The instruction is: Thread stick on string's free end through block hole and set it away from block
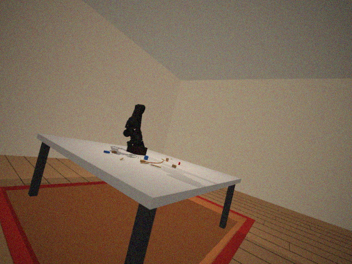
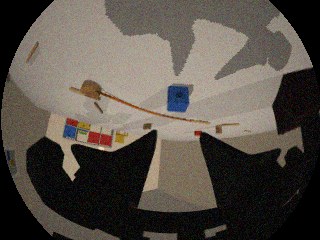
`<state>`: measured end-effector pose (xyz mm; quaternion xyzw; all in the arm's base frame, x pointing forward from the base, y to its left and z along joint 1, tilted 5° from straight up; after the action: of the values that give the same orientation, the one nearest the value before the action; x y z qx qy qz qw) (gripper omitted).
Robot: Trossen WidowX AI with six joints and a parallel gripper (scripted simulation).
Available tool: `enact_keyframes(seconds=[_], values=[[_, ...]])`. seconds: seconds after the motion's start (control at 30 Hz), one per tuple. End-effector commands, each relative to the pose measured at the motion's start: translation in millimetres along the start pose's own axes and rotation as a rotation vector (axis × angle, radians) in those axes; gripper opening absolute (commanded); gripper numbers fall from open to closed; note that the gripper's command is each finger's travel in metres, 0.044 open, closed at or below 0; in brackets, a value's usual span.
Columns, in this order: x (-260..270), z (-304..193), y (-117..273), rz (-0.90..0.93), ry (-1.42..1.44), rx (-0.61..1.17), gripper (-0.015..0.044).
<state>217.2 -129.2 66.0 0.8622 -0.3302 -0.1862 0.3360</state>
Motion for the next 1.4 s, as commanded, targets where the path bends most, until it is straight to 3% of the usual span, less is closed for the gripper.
enact_keyframes(seconds=[0.0, 0.2, 0.5, 0.97, 1.37], values=[[-0.2, -1.1, -2.0, -0.010, 0.075, -0.021, 0.0294], [-2.0, -11.6, -18.1, -0.146, 0.764, -0.174, 0.0440], [-5.2, -30.8, -38.2, -0.512, 1.814, -0.282, 0.0440], [-9.0, -52.8, -52.5, -0.986, 2.600, -0.231, 0.0440], [-12.6, -70.0, -60.3, -1.468, 3.151, 0.023, 0.0440]])
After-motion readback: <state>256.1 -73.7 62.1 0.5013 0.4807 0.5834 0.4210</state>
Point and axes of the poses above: the point midway between the two fingers, 35 mm back from their tips, its own y axis back along the fingers, its own x axis across the jaws, z = x × y, the point moved 5 cm from there along y, back along the fingers, and after that the axes turned 10 degrees about -y, right-handed, at the moved point
